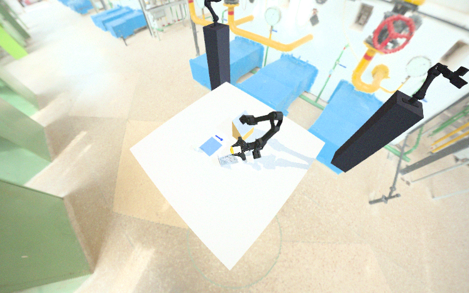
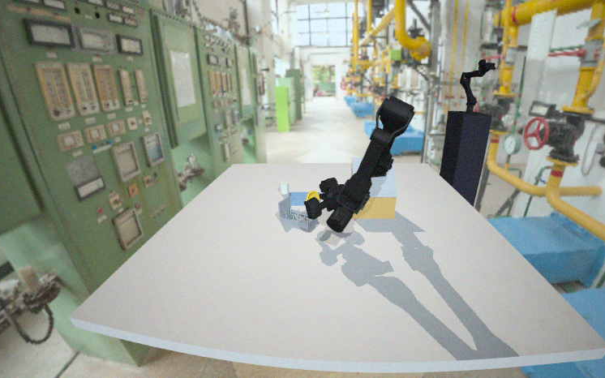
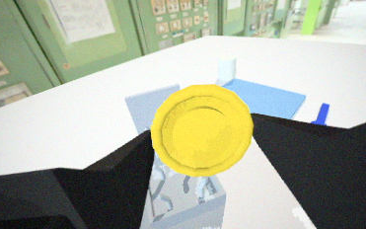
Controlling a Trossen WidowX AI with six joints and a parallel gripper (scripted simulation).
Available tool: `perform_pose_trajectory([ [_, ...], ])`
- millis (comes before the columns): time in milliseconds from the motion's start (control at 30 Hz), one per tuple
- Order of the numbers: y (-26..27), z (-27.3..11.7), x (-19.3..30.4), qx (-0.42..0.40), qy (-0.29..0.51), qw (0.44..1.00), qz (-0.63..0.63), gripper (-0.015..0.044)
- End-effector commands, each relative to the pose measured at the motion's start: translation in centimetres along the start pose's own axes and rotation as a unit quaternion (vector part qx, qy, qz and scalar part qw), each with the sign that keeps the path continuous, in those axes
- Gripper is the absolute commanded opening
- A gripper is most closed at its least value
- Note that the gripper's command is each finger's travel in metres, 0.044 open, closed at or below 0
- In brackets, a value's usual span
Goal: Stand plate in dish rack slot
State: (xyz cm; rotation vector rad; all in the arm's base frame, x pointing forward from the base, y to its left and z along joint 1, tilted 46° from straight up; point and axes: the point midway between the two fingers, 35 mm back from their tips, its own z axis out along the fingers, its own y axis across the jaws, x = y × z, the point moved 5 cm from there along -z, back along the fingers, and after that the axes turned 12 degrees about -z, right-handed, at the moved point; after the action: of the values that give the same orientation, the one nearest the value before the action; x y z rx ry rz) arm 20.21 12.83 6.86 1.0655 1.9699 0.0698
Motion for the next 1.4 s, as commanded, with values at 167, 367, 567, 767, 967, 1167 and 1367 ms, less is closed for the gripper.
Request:
perform_pose_trajectory([
  [167,-0.1,-1.6,1.0,-0.076,-0.064,0.995,-0.009,0.0000],
  [367,0.0,-2.5,1.3,-0.108,-0.085,0.990,-0.008,0.0000],
  [567,0.0,-2.5,1.3,-0.108,-0.085,0.990,-0.008,0.0000],
  [767,0.4,-1.8,2.1,-0.107,-0.084,0.991,-0.007,0.0000],
  [967,0.8,-0.7,3.0,-0.107,-0.083,0.991,-0.006,0.0000],
  [1167,0.9,0.2,3.5,-0.109,-0.083,0.991,-0.004,0.0000],
  [1367,1.0,0.9,3.3,-0.109,-0.083,0.991,-0.003,0.0000],
])
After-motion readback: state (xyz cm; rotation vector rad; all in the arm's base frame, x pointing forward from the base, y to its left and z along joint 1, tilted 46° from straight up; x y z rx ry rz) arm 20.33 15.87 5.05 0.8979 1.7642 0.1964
